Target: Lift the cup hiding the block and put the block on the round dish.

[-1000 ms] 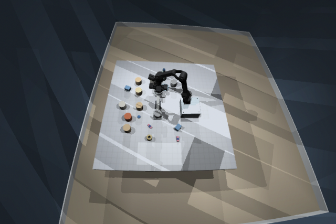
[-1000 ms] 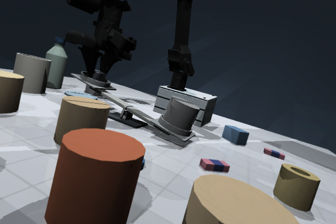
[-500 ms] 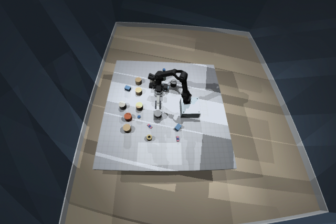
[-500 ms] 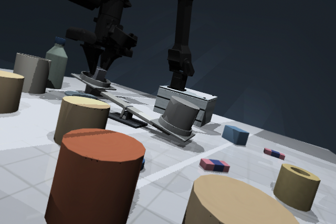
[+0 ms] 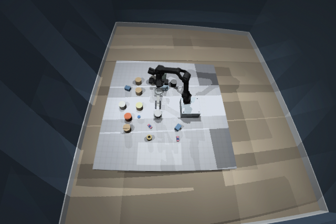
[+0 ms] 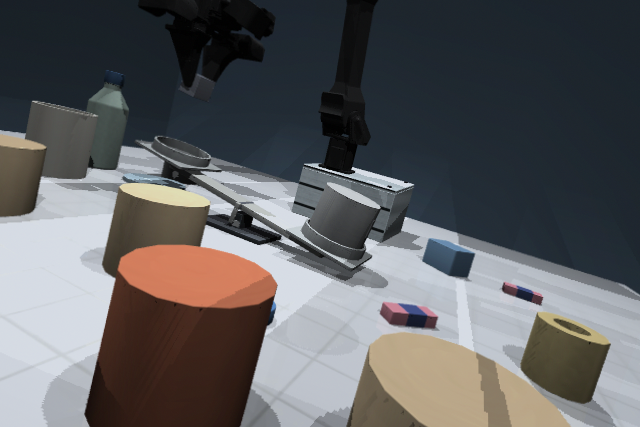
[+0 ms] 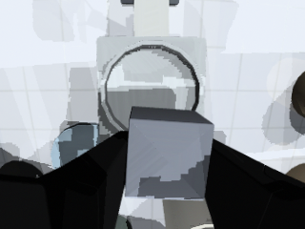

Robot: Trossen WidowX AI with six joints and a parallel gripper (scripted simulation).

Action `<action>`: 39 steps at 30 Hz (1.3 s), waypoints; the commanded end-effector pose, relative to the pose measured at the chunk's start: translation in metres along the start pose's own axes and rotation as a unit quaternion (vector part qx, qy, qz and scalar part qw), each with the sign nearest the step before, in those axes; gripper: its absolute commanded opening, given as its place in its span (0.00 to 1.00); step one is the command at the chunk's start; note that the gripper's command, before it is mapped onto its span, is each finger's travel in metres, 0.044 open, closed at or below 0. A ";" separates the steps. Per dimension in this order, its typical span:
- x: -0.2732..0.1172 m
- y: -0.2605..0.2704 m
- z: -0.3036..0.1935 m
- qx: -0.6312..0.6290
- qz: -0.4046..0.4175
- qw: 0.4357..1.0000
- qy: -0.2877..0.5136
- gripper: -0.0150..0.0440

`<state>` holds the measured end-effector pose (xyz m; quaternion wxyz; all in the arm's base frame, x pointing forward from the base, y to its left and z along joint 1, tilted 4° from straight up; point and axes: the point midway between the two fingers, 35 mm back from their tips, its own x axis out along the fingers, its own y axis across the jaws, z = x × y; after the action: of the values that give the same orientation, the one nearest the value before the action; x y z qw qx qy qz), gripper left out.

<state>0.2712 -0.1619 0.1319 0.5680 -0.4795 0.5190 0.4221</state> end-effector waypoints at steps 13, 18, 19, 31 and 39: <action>0.058 0.034 -0.080 -0.003 0.003 1.000 0.006 0.25; 0.085 0.059 -0.110 -0.003 0.004 1.000 0.007 0.25; 0.090 0.064 -0.114 -0.003 0.004 1.000 0.007 0.25; 0.123 0.067 -0.118 -0.003 0.004 1.000 0.007 0.25; 0.136 0.068 -0.118 -0.003 0.004 1.000 0.007 0.25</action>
<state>0.1957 -0.2675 -0.0091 0.5607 -0.4781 0.5253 0.4256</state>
